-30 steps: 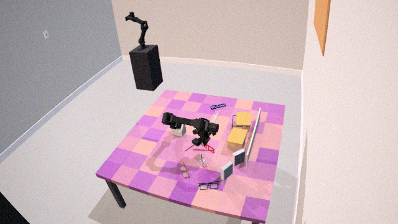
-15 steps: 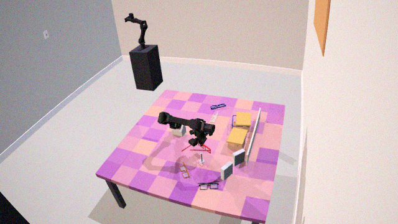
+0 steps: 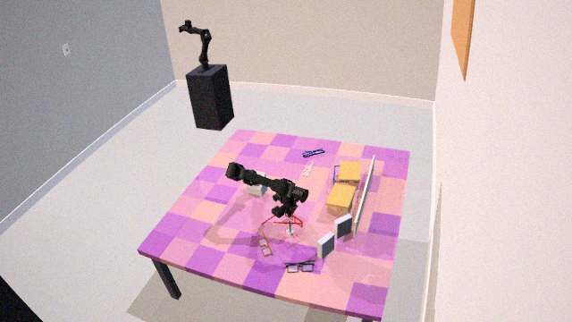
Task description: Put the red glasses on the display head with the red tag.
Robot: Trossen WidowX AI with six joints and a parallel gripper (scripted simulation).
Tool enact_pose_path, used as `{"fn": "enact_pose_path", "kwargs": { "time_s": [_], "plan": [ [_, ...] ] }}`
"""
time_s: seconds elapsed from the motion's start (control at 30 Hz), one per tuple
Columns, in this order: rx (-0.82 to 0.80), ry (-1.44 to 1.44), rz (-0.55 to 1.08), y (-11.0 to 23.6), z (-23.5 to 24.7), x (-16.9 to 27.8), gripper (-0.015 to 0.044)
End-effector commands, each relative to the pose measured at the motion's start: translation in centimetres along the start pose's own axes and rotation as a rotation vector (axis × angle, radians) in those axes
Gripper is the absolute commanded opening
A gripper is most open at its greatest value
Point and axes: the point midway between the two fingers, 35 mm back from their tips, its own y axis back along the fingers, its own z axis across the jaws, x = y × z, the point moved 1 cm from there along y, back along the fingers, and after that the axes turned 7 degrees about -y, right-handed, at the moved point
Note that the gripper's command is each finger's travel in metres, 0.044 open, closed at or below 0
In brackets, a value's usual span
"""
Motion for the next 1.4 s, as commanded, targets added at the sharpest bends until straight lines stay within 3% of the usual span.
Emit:
{"fn": "enact_pose_path", "kwargs": {
  "time_s": [0.0,1.37],
  "plan": [
    [-0.002,0.005,0.004,-0.1,-0.1,-0.2,0.0],
    [-0.001,0.006,0.003,-0.1,-2.1,-2.8,0.0]
  ]
}}
